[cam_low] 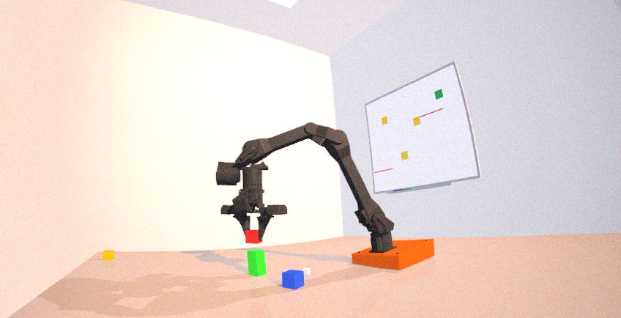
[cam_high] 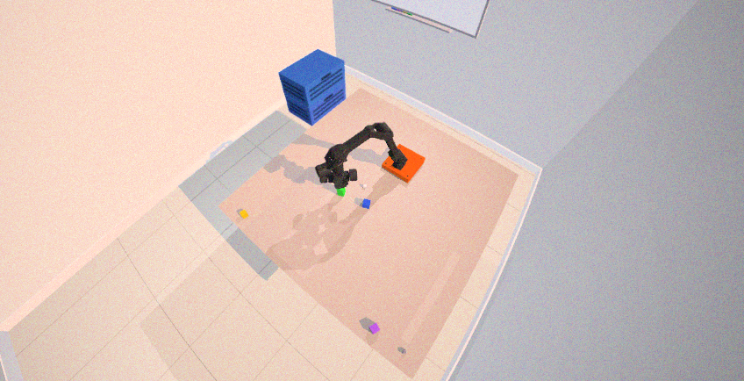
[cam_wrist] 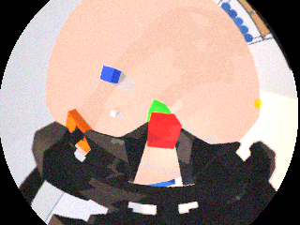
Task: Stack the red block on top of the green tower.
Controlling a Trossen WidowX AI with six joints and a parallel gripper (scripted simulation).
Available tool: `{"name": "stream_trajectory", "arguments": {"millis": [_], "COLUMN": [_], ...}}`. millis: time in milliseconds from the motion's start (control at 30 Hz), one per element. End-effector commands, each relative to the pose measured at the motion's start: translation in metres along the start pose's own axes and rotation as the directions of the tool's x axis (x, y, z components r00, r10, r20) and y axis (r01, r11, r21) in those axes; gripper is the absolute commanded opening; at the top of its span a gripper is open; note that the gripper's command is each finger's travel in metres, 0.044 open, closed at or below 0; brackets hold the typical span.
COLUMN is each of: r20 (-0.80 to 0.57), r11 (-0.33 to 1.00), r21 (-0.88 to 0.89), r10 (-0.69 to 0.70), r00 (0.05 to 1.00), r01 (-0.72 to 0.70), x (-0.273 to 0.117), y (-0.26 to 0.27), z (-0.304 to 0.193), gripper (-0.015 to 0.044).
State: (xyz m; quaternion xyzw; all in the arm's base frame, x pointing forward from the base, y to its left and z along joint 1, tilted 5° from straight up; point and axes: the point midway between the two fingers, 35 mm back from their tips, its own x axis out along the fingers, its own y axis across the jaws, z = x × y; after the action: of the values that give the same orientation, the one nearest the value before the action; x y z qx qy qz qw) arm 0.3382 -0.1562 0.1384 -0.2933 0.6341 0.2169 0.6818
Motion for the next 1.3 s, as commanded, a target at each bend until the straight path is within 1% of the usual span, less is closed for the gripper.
{"name": "stream_trajectory", "arguments": {"millis": [0,133,867,900,1267], "r20": [0.003,0.003,0.003,-0.002,-0.002], "r11": [1.0,1.0,1.0,1.0,1.0], "r21": [-0.004,-0.004,-0.004,0.0,0.0], "r10": [0.004,0.004,0.004,0.005,0.005], "r00": [1.0,1.0,1.0,1.0,1.0], "r01": [-0.004,-0.004,-0.004,-0.005,-0.005], "x": [0.014,0.0233,0.0187,0.023,0.023], "y": [0.001,0.0015,0.0015,0.0016,0.0016], "z": [0.0003,0.0002,0.0003,-0.0006,-0.0006], "gripper": [0.0,0.0,0.0,0.0026,0.0315]}}
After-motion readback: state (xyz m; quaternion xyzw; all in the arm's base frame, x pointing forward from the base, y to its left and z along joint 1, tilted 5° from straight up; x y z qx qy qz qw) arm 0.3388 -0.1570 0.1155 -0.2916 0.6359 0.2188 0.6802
